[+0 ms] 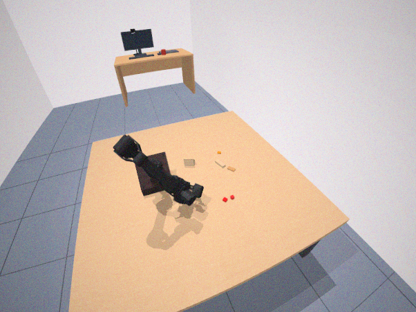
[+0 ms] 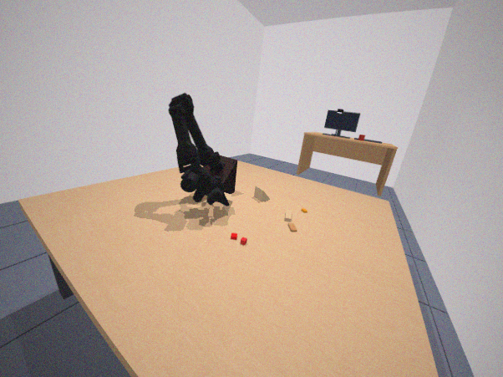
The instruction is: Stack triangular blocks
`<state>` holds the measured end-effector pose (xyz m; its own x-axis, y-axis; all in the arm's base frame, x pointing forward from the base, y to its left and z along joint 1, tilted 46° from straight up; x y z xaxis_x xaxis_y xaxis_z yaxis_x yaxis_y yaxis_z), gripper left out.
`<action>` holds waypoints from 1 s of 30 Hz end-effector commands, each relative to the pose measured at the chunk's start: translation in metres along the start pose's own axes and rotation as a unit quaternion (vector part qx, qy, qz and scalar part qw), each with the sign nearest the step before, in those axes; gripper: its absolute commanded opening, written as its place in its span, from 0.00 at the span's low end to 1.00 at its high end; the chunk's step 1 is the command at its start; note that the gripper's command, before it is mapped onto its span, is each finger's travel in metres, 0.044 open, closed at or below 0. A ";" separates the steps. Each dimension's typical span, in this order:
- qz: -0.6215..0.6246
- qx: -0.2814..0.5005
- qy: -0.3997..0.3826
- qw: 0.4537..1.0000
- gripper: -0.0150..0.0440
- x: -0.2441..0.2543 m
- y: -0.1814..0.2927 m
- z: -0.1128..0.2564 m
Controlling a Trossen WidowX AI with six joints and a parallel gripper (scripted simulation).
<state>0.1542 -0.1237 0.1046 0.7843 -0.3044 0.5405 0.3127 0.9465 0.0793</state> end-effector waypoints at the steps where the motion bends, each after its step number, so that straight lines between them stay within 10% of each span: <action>1: -0.002 -0.003 0.001 1.000 0.70 0.000 -0.001 0.000; 8: -0.002 -0.003 0.001 1.000 1.00 0.000 -0.001 0.000; 30: -0.002 0.001 0.000 1.000 1.00 0.010 0.070 0.068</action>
<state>0.1564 -0.0704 0.1561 0.7889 -0.3022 0.5350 0.3076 0.9480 0.0819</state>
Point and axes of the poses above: the point midway between the two fingers, 35 mm back from their tips, its own z axis back along the fingers, its own x axis across the jaws, y = z × x, the point moved 5 cm from there along z, back along the fingers, and after that the axes turned 8 degrees about z, right-handed, at the moved point
